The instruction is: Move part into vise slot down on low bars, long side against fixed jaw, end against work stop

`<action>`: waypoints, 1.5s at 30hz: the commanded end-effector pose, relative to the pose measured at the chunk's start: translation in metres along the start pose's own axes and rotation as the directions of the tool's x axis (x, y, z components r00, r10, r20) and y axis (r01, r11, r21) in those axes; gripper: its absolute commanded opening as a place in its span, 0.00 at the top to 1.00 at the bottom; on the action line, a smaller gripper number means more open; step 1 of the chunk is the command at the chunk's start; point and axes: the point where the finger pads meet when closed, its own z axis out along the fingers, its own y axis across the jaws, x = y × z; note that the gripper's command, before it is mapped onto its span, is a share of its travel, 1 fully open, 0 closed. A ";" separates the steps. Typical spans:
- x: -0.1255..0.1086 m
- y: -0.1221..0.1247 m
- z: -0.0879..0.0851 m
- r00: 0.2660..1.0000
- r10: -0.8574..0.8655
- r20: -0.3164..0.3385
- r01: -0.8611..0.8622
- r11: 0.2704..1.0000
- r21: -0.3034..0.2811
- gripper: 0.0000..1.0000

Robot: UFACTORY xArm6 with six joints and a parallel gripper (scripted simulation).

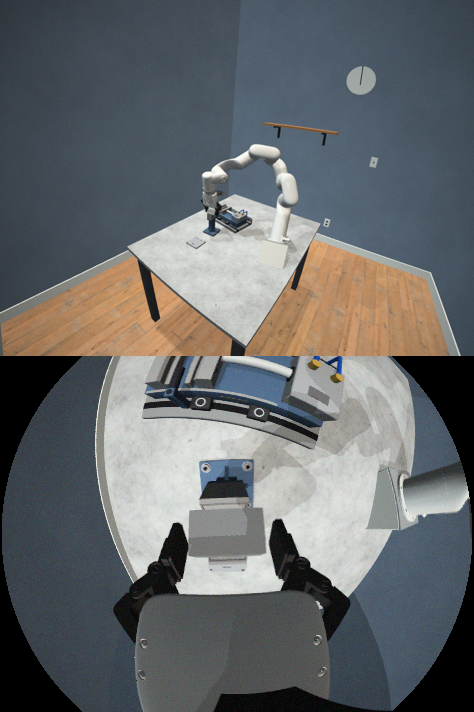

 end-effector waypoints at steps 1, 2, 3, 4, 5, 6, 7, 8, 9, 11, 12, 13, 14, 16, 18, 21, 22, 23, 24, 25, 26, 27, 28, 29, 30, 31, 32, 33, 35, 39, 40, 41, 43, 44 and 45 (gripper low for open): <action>0.000 -0.001 -0.001 0.999 -0.001 0.043 0.001 1.000 0.003 0.11; 0.000 -0.001 -0.001 0.998 -0.001 0.057 0.001 1.000 0.003 0.11; 0.000 -0.001 -0.001 0.997 -0.001 0.071 0.001 1.000 0.003 0.11; 0.000 -0.001 -0.001 0.996 -0.001 0.085 0.001 1.000 0.003 0.11; 0.001 -0.001 -0.001 0.995 -0.001 0.099 0.001 1.000 0.003 0.11; 0.001 -0.001 -0.001 0.994 -0.001 0.114 0.001 1.000 0.003 0.11; 0.001 -0.001 -0.001 0.992 -0.001 0.128 0.001 1.000 0.003 0.11; 0.001 -0.001 -0.001 0.990 -0.001 0.143 0.001 1.000 0.003 0.11; 0.001 -0.001 -0.001 0.988 -0.001 0.157 0.001 1.000 0.003 0.11; 0.002 -0.001 -0.001 0.982 -0.001 0.186 0.001 1.000 0.003 0.11; 0.002 -0.001 -0.001 0.980 -0.002 0.201 0.001 1.000 0.003 0.11; 0.002 -0.001 -0.001 0.976 -0.002 0.216 0.001 1.000 0.003 0.11; 0.002 -0.001 -0.001 0.973 -0.002 0.231 0.001 1.000 0.003 0.11; 0.002 -0.001 -0.001 0.973 -0.002 0.231 0.001 1.000 0.003 0.11; 0.002 -0.001 -0.001 0.965 -0.002 0.261 0.001 1.000 0.003 0.11; 0.003 -0.001 -0.001 0.952 -0.002 0.307 0.001 1.000 0.003 0.11; 0.003 -0.001 -0.001 0.947 -0.002 0.322 0.001 1.000 0.003 0.11; 0.003 -0.001 -0.001 0.942 -0.002 0.336 0.001 1.000 0.003 0.11; 0.003 -0.001 0.000 0.937 -0.002 0.351 0.001 1.000 0.003 0.11; 0.004 -0.001 0.000 0.931 -0.002 0.365 0.001 1.000 0.003 0.11; 0.004 -0.001 0.000 0.926 -0.002 0.378 0.001 1.000 0.003 0.11; 0.004 -0.001 0.000 0.920 -0.002 0.391 0.001 1.000 0.003 0.11; 0.004 -0.001 0.000 0.915 -0.002 0.403 0.001 1.000 0.003 0.11; 0.004 -0.001 0.000 0.909 -0.002 0.416 0.001 1.000 0.003 0.11; 0.004 -0.001 0.000 0.904 -0.002 0.427 0.001 1.000 0.003 0.11; 0.004 -0.001 0.000 0.899 -0.002 0.439 0.001 1.000 0.003 0.11; 0.004 -0.001 0.000 0.899 -0.002 0.439 0.001 1.000 0.003 0.11; 0.004 -0.001 0.000 0.899 -0.002 0.439 0.001 1.000 0.003 0.11; 0.005 -0.001 0.000 0.887 -0.002 0.461 0.001 1.000 0.003 0.11; 0.005 -0.001 0.000 0.866 -0.002 0.501 0.001 1.000 0.003 0.11; 0.005 -0.001 0.000 0.860 -0.002 0.510 0.001 1.000 0.003 0.11; 0.005 -0.001 0.000 0.855 -0.003 0.519 0.001 1.000 0.003 0.11; 0.006 -0.001 0.001 0.844 -0.003 0.536 0.001 1.000 0.003 0.11; 0.006 -0.001 0.001 0.839 -0.002 0.545 0.001 1.000 0.003 0.11; 0.006 -0.001 0.001 0.833 -0.003 0.553 0.001 1.000 0.003 0.11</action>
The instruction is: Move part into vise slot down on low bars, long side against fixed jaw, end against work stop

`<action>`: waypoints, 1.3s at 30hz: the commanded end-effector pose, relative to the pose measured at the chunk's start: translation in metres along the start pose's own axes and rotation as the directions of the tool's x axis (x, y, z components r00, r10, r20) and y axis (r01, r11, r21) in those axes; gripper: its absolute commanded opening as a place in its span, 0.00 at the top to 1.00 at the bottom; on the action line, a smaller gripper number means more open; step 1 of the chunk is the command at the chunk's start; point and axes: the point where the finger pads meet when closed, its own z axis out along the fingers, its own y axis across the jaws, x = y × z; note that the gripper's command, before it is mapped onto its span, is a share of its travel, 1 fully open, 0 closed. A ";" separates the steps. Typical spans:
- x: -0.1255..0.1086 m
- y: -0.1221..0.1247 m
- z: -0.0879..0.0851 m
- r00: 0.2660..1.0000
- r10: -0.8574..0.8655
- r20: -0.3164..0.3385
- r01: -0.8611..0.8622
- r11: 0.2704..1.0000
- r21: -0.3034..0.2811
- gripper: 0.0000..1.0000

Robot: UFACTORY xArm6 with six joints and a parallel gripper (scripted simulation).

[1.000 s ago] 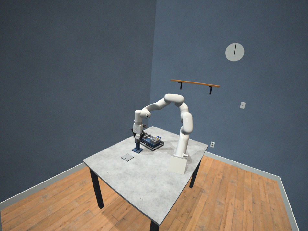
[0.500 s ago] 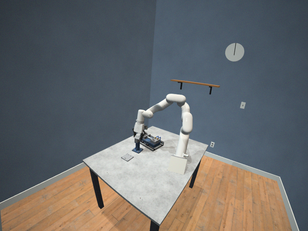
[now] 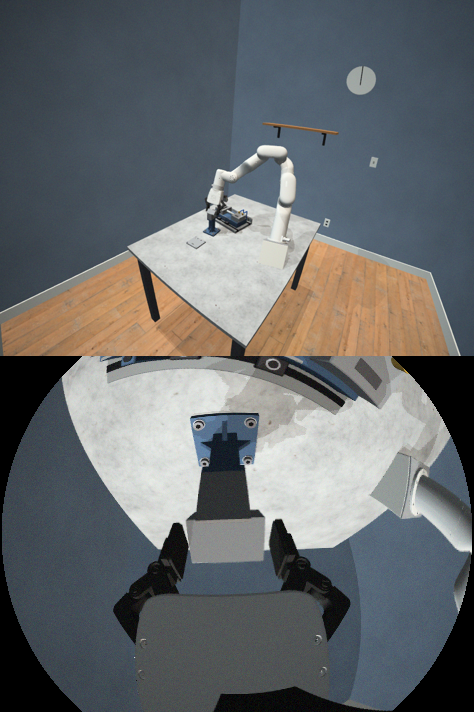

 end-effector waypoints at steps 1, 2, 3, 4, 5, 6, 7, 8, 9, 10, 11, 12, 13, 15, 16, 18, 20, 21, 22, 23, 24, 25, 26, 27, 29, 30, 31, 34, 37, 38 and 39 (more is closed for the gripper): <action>0.000 -0.001 -0.001 0.999 -0.002 0.044 0.002 1.000 0.002 0.11; 0.000 -0.001 -0.001 0.999 -0.002 0.054 0.002 1.000 0.002 0.11; 0.000 -0.001 -0.001 0.998 -0.002 0.063 0.002 1.000 0.002 0.11; 0.000 -0.001 -0.001 0.998 -0.002 0.063 0.002 1.000 0.002 0.11; 0.000 -0.001 -0.001 0.998 -0.002 0.063 0.002 1.000 0.002 0.11; 0.000 -0.001 -0.001 0.997 -0.002 0.072 0.002 1.000 0.002 0.11; 0.000 -0.001 -0.001 0.997 -0.002 0.081 0.002 1.000 0.002 0.11; 0.000 -0.001 -0.001 0.996 -0.002 0.089 0.002 1.000 0.002 0.11; 0.000 -0.001 -0.001 0.995 -0.002 0.097 0.002 1.000 0.002 0.11; 0.000 -0.001 -0.001 0.994 -0.002 0.106 0.002 1.000 0.002 0.11; 0.001 -0.001 -0.001 0.993 -0.002 0.114 0.002 1.000 0.002 0.11; 0.001 -0.001 -0.001 0.993 -0.002 0.122 0.002 1.000 0.002 0.11; 0.001 -0.001 -0.001 0.992 -0.002 0.130 0.002 1.000 0.002 0.11; 0.001 -0.001 -0.001 0.989 -0.002 0.145 0.002 1.000 0.002 0.11; 0.001 -0.001 -0.001 0.988 -0.002 0.152 0.002 1.000 0.002 0.11; 0.001 -0.001 -0.001 0.986 -0.002 0.166 0.002 1.000 0.002 0.11; 0.001 -0.001 -0.001 0.984 -0.002 0.180 0.002 1.000 0.002 0.11; 0.001 -0.001 -0.001 0.984 -0.002 0.180 0.002 1.000 0.002 0.11; 0.001 -0.001 -0.001 0.984 -0.002 0.180 0.002 1.000 0.002 0.11; 0.001 -0.001 -0.001 0.982 -0.002 0.187 0.002 1.000 0.002 0.11; 0.001 -0.001 -0.001 0.981 -0.002 0.193 0.002 1.000 0.002 0.11; 0.002 -0.001 -0.001 0.980 -0.002 0.200 0.002 1.000 0.002 0.11; 0.002 -0.001 -0.001 0.979 -0.002 0.206 0.002 1.000 0.002 0.11; 0.002 -0.001 -0.001 0.977 -0.002 0.212 0.002 1.000 0.002 0.11; 0.002 -0.001 -0.001 0.974 -0.002 0.225 0.002 1.000 0.002 0.11; 0.002 -0.001 -0.001 0.973 -0.002 0.230 0.002 1.000 0.002 0.11; 0.002 -0.001 -0.001 0.972 -0.002 0.236 0.002 1.000 0.002 0.11; 0.002 -0.001 -0.001 0.967 -0.002 0.253 0.002 1.000 0.002 0.11; 0.002 -0.001 -0.001 0.963 -0.002 0.269 0.002 1.000 0.002 0.11; 0.002 -0.001 -0.001 0.963 -0.002 0.269 0.002 1.000 0.002 0.11; 0.002 -0.001 -0.001 0.963 -0.002 0.269 0.002 1.000 0.002 0.11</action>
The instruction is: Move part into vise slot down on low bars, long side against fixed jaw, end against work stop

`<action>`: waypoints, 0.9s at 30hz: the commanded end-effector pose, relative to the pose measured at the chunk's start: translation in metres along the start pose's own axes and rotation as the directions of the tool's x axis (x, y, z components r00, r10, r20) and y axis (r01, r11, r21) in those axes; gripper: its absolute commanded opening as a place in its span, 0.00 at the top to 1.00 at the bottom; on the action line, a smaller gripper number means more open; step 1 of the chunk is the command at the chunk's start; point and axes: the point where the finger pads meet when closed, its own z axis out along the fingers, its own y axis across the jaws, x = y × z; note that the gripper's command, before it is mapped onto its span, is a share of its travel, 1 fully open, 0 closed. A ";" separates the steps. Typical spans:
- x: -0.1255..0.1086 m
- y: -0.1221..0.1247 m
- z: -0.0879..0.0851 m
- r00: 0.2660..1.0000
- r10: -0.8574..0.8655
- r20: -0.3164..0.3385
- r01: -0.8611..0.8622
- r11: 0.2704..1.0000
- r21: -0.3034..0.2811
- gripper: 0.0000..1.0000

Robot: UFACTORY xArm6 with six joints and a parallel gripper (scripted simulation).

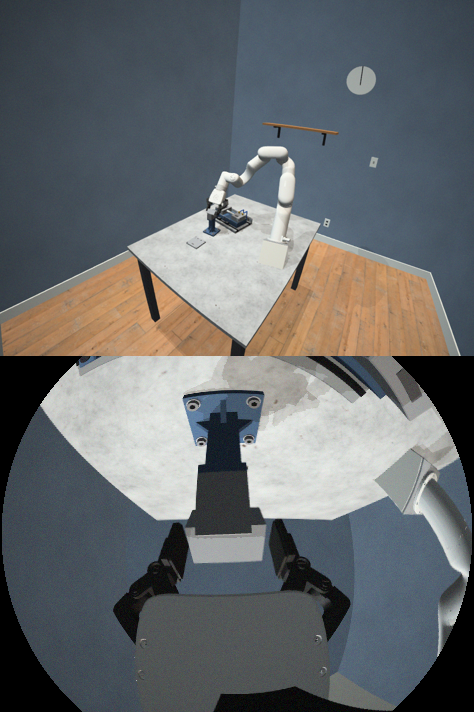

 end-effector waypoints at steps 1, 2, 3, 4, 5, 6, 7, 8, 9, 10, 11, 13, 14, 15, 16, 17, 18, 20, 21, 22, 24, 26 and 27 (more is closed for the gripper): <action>-0.001 -0.001 -0.001 1.000 -0.002 0.014 0.002 1.000 0.003 0.11; -0.001 -0.001 -0.001 1.000 -0.002 0.019 0.002 1.000 0.003 0.11; -0.001 -0.001 -0.001 1.000 -0.002 0.024 0.002 1.000 0.003 0.11; 0.000 -0.001 -0.001 1.000 -0.002 0.029 0.002 1.000 0.003 0.11; 0.000 -0.001 -0.001 0.999 -0.002 0.034 0.002 1.000 0.003 0.11; 0.000 -0.001 -0.001 0.999 -0.002 0.039 0.002 1.000 0.003 0.11; 0.000 -0.001 -0.001 0.999 -0.002 0.043 0.002 1.000 0.003 0.11; 0.000 -0.001 -0.001 0.999 -0.002 0.048 0.002 1.000 0.003 0.11; 0.000 -0.001 -0.001 0.999 -0.002 0.052 0.002 1.000 0.003 0.11; 0.000 -0.001 -0.001 0.998 -0.002 0.057 0.002 1.000 0.003 0.11; 0.000 -0.001 -0.001 0.998 -0.002 0.061 0.002 1.000 0.003 0.11; 0.000 -0.001 -0.001 0.998 -0.002 0.069 0.002 1.000 0.003 0.11; 0.000 -0.001 -0.001 0.997 -0.002 0.073 0.002 1.000 0.003 0.11; 0.000 -0.001 -0.001 0.997 -0.002 0.077 0.002 1.000 0.003 0.11; 0.000 -0.001 -0.001 0.997 -0.002 0.077 0.002 1.000 0.003 0.11; 0.000 -0.001 -0.001 0.997 -0.002 0.077 0.002 1.000 0.003 0.11; 0.000 -0.001 -0.001 0.997 -0.002 0.081 0.002 1.000 0.003 0.11; 0.000 -0.001 -0.001 0.996 -0.002 0.088 0.002 1.000 0.003 0.11; 0.000 -0.001 -0.001 0.996 -0.002 0.091 0.002 1.000 0.003 0.11; 0.000 -0.001 -0.001 0.996 -0.002 0.095 0.002 1.000 0.003 0.11; 0.000 -0.001 -0.001 0.995 -0.002 0.101 0.002 1.000 0.003 0.11; 0.000 -0.001 -0.001 0.994 -0.002 0.107 0.002 1.000 0.003 0.11; 0.000 -0.001 -0.001 0.994 -0.002 0.110 0.002 1.000 0.003 0.11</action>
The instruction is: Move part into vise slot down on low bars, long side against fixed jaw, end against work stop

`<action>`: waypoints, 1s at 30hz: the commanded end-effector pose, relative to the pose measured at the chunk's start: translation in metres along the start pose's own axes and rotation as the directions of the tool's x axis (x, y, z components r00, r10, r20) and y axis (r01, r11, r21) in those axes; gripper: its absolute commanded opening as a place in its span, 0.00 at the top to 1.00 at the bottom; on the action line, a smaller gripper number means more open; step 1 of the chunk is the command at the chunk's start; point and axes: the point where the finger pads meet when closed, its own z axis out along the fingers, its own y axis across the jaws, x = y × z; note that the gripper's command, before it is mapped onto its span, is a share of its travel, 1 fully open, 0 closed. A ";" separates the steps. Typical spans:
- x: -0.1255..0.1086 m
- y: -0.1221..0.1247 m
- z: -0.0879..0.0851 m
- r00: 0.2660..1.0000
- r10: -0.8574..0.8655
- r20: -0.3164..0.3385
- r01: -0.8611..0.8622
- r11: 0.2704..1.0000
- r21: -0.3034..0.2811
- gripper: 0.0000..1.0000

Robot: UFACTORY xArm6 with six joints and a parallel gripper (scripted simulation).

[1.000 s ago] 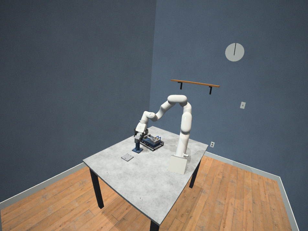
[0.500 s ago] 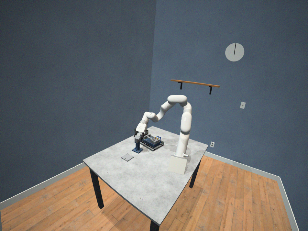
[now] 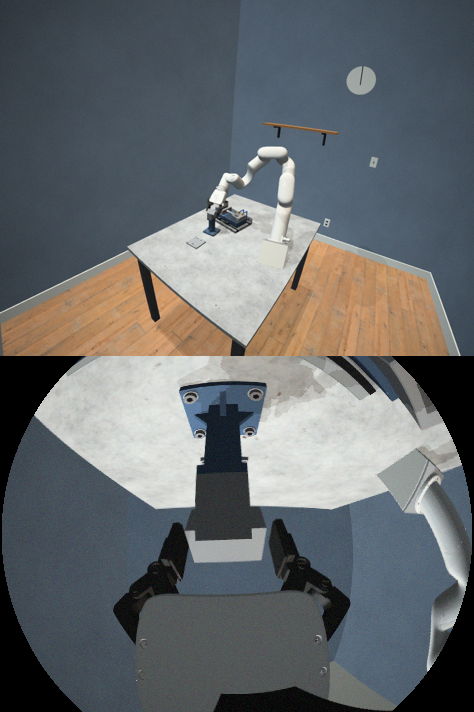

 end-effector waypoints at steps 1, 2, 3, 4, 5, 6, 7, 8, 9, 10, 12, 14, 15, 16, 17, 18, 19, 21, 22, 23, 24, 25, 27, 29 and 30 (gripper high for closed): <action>-0.001 -0.001 -0.001 1.000 -0.002 0.012 0.002 1.000 0.003 0.11; -0.001 -0.001 -0.001 1.000 -0.002 0.015 0.002 1.000 0.003 0.11; -0.001 -0.001 -0.001 1.000 -0.002 0.018 0.002 1.000 0.003 0.11; 0.000 -0.001 -0.001 1.000 -0.002 0.020 0.002 1.000 0.003 0.11; 0.000 -0.001 -0.001 1.000 -0.002 0.023 0.002 1.000 0.003 0.11; 0.000 -0.001 -0.001 1.000 -0.002 0.023 0.002 1.000 0.003 0.11; 0.000 -0.001 -0.001 1.000 -0.002 0.023 0.002 1.000 0.003 0.11; 0.000 -0.001 -0.001 1.000 -0.002 0.025 0.002 1.000 0.003 0.11; 0.000 -0.001 -0.001 1.000 -0.002 0.027 0.002 1.000 0.003 0.11; 0.000 -0.001 -0.001 1.000 -0.002 0.029 0.002 1.000 0.003 0.11; 0.000 -0.001 -0.001 0.999 -0.002 0.033 0.002 1.000 0.003 0.11; 0.000 -0.001 -0.001 0.999 -0.002 0.037 0.002 1.000 0.003 0.11; 0.000 -0.001 -0.001 0.999 -0.002 0.038 0.002 1.000 0.003 0.11; 0.000 -0.001 -0.001 0.999 -0.002 0.040 0.002 1.000 0.003 0.11; 0.000 -0.001 -0.001 0.999 -0.002 0.042 0.002 1.000 0.003 0.11; 0.000 -0.001 -0.001 0.999 -0.002 0.043 0.002 1.000 0.003 0.11; 0.000 -0.001 -0.001 0.999 -0.002 0.044 0.002 1.000 0.003 0.11; 0.000 -0.001 -0.001 0.999 -0.002 0.047 0.002 1.000 0.003 0.11; 0.000 -0.001 -0.001 0.999 -0.002 0.048 0.002 1.000 0.003 0.11; 0.000 -0.001 -0.001 0.999 -0.002 0.048 0.002 1.000 0.003 0.11; 0.000 -0.001 -0.001 0.999 -0.002 0.048 0.002 1.000 0.003 0.11; 0.000 -0.001 -0.001 0.999 -0.002 0.049 0.002 1.000 0.003 0.11; 0.000 -0.001 -0.001 0.999 -0.002 0.051 0.002 1.000 0.003 0.11; 0.000 -0.001 -0.001 0.999 -0.002 0.052 0.002 1.000 0.003 0.11; 0.000 -0.001 -0.001 0.999 -0.002 0.053 0.002 1.000 0.003 0.11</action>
